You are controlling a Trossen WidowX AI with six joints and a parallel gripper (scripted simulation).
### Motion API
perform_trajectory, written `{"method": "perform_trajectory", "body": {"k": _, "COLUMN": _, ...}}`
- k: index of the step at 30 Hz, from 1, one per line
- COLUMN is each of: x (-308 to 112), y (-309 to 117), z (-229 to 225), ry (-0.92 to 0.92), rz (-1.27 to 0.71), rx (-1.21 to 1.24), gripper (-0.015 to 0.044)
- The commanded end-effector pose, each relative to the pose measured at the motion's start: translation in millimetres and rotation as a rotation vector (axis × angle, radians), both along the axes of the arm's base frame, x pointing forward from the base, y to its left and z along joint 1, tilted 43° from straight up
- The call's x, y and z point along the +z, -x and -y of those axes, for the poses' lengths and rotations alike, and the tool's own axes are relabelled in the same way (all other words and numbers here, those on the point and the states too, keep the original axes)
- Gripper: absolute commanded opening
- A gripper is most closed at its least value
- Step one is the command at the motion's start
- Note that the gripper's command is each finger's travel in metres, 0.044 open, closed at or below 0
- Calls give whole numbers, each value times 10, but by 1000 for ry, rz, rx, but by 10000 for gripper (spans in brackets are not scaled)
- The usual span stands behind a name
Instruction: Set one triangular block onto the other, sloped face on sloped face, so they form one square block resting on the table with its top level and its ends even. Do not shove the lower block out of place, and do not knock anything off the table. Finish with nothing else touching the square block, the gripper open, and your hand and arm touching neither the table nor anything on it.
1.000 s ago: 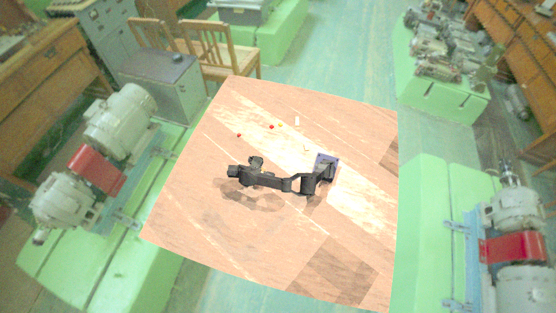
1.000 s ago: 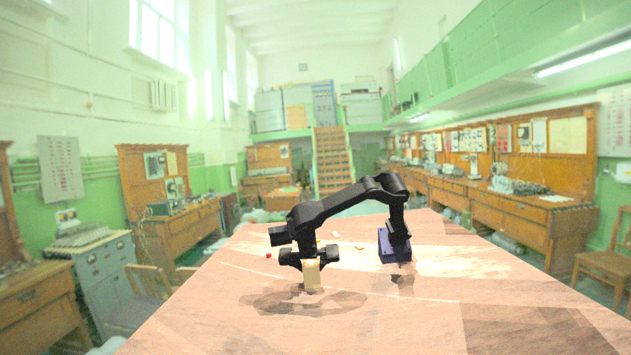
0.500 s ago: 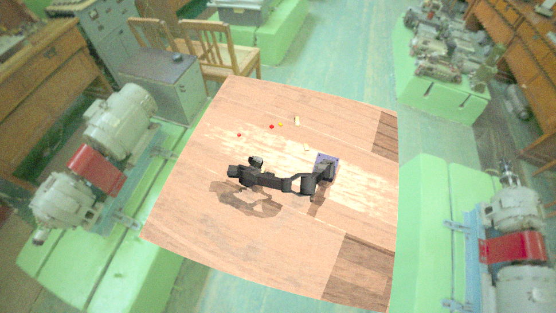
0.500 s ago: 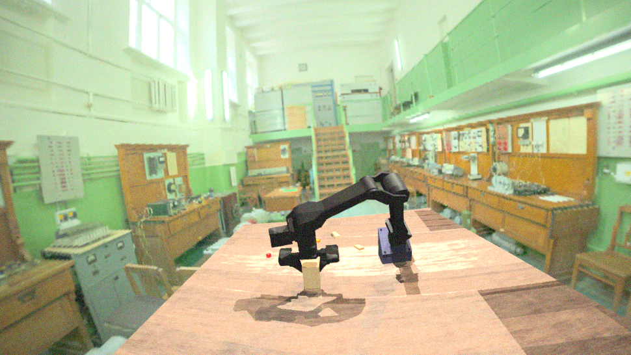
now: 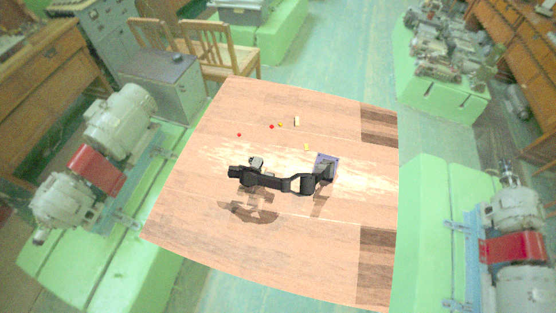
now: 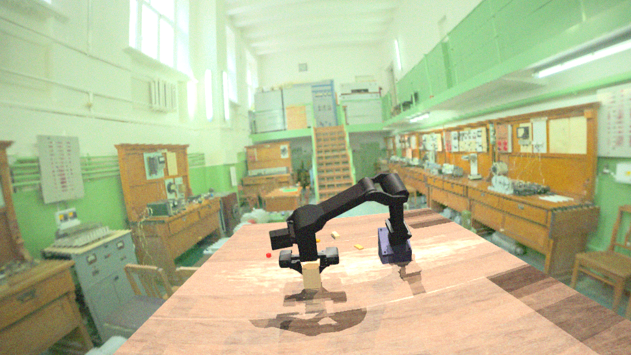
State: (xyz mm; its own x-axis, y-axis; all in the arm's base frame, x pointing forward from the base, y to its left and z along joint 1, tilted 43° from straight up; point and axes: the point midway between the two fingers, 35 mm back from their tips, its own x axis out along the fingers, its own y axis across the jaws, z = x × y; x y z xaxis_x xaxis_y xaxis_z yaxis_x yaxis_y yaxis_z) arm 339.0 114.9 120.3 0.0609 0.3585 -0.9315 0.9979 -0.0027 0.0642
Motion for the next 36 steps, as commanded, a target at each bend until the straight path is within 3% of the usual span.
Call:
{"method": "perform_trajectory", "body": {"k": 1, "x": -43, "y": 0, "z": 4, "ry": 8, "rz": -3, "rx": -5, "gripper": 0}}
{"method": "perform_trajectory", "body": {"k": 36, "x": -125, "y": -9, "z": -22, "ry": 10, "rz": -5, "rx": -6, "gripper": 0}}
